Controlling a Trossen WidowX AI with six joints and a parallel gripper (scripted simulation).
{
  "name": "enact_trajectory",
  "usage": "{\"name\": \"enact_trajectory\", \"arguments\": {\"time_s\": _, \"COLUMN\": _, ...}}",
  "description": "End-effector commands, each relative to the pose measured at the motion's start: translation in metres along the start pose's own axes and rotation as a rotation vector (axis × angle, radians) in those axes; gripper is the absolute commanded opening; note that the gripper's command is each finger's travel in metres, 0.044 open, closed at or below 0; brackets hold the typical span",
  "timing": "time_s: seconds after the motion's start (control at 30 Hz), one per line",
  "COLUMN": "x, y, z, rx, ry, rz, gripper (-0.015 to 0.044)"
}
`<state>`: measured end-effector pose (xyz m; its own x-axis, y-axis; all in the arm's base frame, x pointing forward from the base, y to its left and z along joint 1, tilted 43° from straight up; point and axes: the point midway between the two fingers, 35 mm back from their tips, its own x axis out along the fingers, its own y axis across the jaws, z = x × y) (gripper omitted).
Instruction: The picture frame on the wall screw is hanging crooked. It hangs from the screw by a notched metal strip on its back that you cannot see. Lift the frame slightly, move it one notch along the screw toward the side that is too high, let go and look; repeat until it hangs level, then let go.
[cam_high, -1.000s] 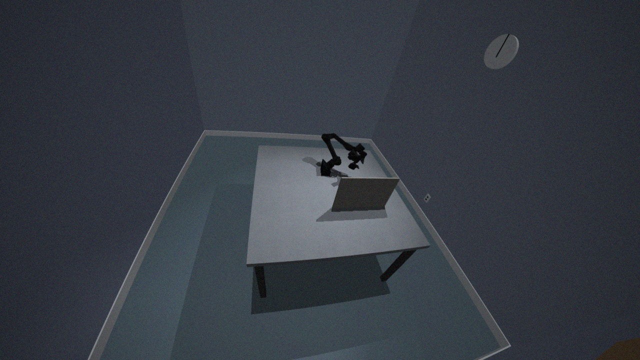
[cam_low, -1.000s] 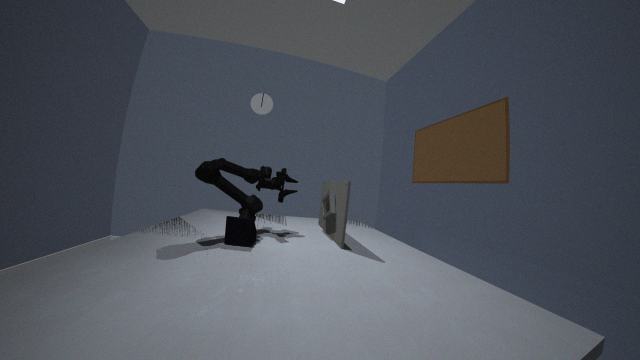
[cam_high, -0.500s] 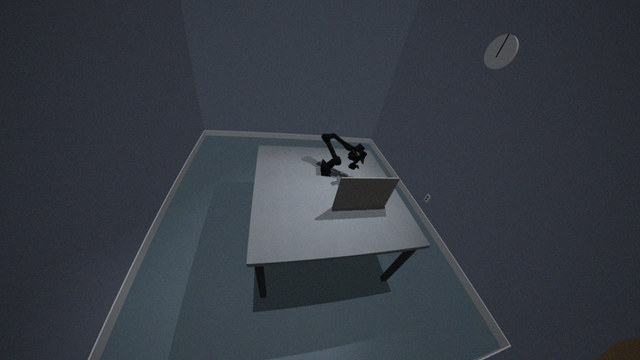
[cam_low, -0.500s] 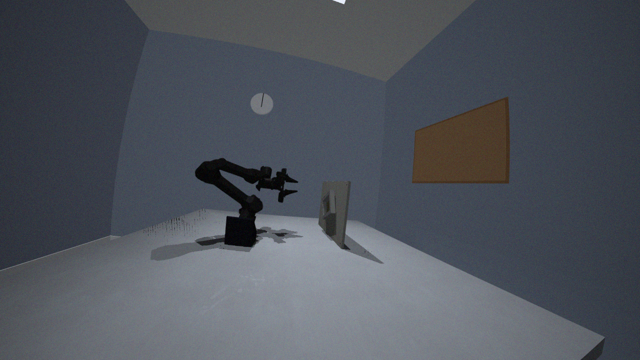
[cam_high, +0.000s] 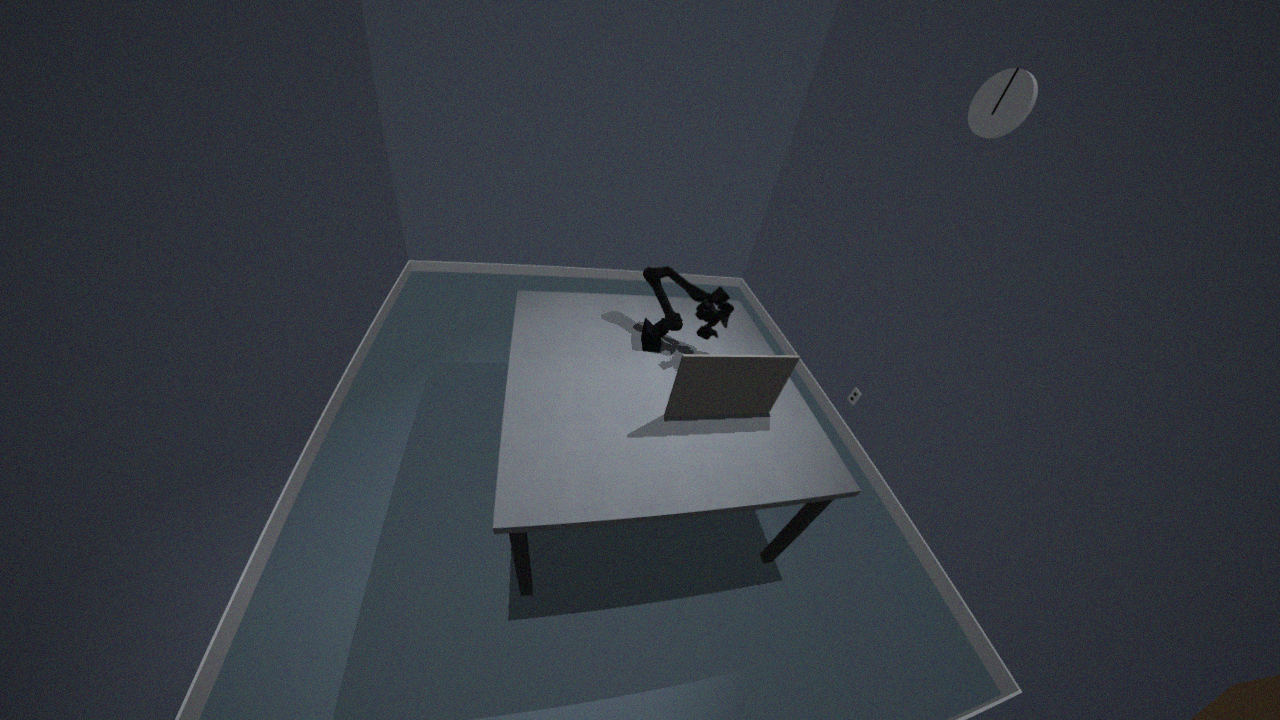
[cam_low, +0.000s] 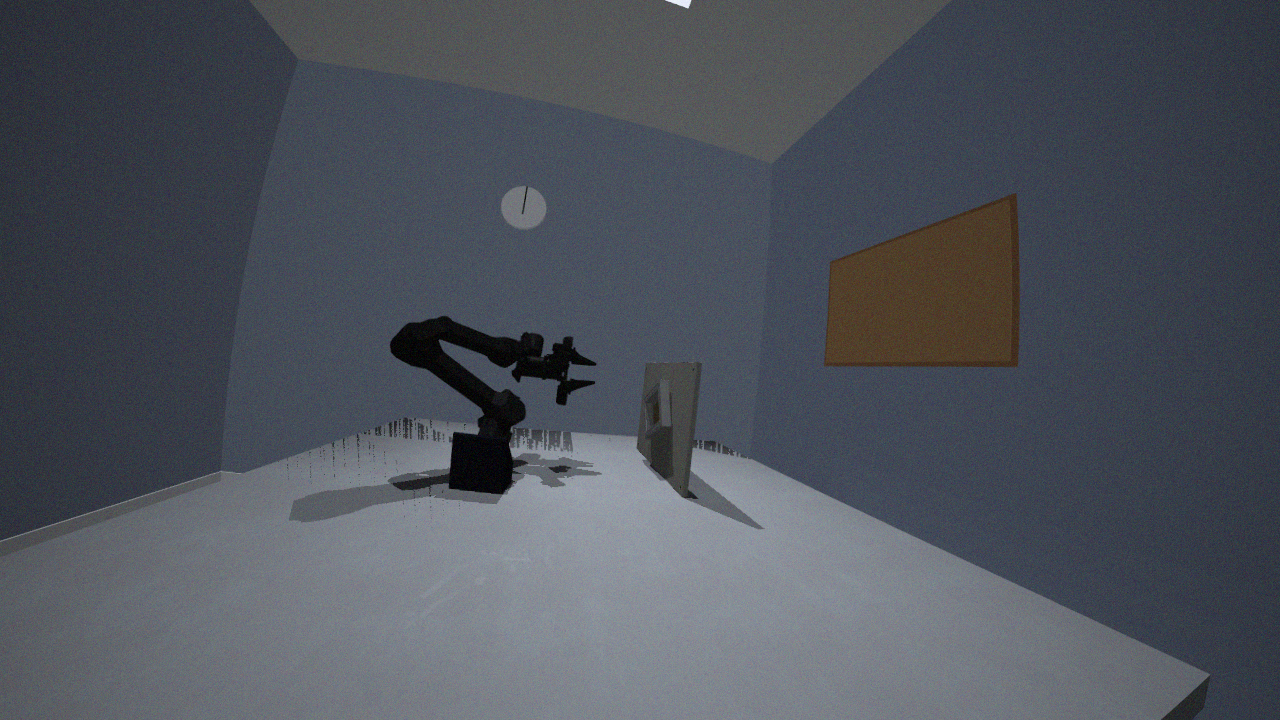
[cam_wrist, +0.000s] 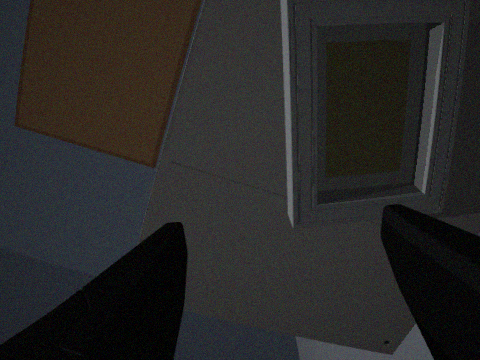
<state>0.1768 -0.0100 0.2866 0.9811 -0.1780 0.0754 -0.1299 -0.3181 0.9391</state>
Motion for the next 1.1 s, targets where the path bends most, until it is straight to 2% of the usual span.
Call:
{"name": "enact_trajectory", "arguments": {"time_s": 0.0, "x": 0.0, "y": 0.0, "z": 0.0, "rx": 0.005, "ry": 0.001, "rz": 0.001, "gripper": 0.026}}
{"name": "enact_trajectory", "arguments": {"time_s": 0.23, "x": 0.001, "y": 0.0, "z": -0.001, "rx": 0.0, "ry": 0.0, "rz": 0.0, "gripper": 0.026}}
{"name": "enact_trajectory", "arguments": {"time_s": 0.53, "x": 0.06, "y": -0.032, "z": -0.025, "rx": 0.005, "ry": 0.002, "rz": 0.003, "gripper": 0.026}}
{"name": "enact_trajectory", "arguments": {"time_s": 1.07, "x": 0.063, "y": -0.034, "z": -0.023, "rx": 0.004, "ry": 0.002, "rz": 0.003, "gripper": 0.026}}
